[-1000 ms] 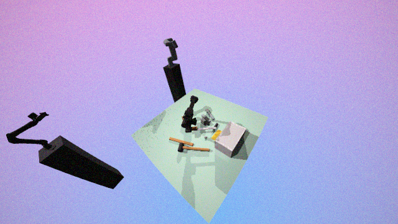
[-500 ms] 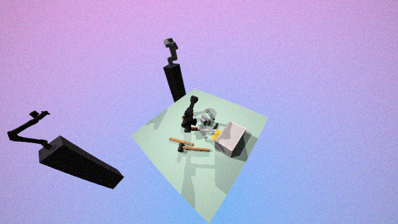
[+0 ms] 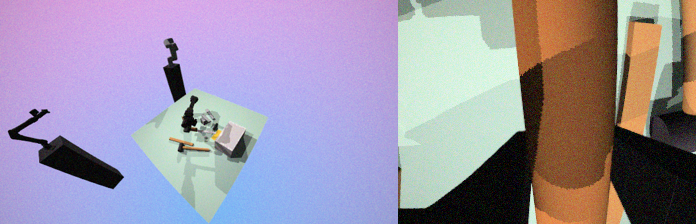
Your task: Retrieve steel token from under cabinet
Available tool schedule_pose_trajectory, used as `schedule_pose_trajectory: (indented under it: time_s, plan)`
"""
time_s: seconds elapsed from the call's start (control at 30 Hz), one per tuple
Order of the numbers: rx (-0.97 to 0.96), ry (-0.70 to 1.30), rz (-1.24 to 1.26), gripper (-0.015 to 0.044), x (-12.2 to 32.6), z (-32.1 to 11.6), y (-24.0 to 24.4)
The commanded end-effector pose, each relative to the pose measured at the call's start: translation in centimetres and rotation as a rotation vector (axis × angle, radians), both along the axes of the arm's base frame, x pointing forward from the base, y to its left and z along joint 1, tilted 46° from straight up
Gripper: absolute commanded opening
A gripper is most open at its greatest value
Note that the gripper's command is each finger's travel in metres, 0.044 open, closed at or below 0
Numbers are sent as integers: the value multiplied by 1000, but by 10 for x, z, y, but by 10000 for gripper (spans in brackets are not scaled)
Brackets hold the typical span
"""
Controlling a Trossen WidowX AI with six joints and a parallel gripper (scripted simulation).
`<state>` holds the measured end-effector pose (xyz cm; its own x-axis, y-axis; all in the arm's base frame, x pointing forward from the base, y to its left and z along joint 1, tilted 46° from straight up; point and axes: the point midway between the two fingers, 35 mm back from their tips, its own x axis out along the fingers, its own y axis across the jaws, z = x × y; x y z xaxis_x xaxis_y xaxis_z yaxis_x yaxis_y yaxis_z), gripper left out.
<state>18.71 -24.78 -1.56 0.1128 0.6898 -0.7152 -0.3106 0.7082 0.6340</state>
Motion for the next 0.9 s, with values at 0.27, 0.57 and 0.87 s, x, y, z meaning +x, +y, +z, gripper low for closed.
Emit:
schedule_pose_trajectory:
  time_s: [0.27,0.57,0.87]
  plan:
    - [13,60,-76,0,0,1,-1]
    - [22,109,-127,0,0,1,-1]
    - [25,126,-145,0,2,-6,4]
